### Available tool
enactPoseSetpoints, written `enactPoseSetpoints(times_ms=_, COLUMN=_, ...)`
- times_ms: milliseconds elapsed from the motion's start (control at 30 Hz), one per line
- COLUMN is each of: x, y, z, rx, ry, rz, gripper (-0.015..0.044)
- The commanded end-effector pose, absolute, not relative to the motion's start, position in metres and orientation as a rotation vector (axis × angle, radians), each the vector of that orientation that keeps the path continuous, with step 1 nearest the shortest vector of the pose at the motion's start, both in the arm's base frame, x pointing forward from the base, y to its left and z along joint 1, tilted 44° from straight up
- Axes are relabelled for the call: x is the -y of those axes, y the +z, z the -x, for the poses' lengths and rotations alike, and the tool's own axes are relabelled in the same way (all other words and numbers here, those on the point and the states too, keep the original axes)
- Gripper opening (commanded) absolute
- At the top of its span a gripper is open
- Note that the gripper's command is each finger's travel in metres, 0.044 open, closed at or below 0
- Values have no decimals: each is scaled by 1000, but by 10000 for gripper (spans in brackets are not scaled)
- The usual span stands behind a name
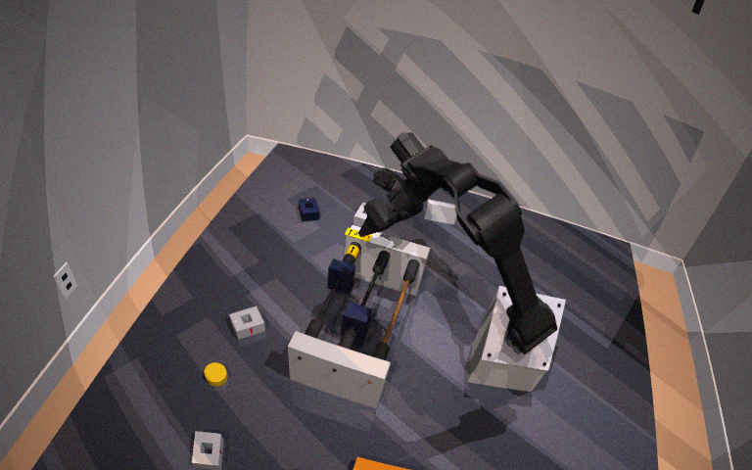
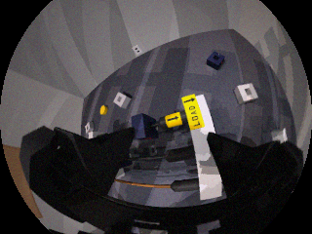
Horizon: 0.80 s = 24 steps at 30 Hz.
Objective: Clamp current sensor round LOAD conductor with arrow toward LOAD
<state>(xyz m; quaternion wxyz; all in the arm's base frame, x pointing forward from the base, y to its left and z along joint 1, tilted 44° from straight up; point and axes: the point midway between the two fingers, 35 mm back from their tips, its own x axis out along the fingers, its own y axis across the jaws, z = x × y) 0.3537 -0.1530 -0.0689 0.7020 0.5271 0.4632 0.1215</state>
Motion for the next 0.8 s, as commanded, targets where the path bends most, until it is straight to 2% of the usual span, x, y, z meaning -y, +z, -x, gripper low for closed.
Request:
enactPoseSetpoints(times_ms=0, x=152, y=-69, z=-315, rx=-700, ry=444, rz=-785, gripper=440)
enactPoseSetpoints(times_ms=133, x=148, y=-66, z=-297, rx=-559, ry=482, rz=-596, gripper=440)
enactPoseSetpoints(times_ms=767, x=149, y=-70, z=-298, rx=-595, ry=468, rz=-650, gripper=440)
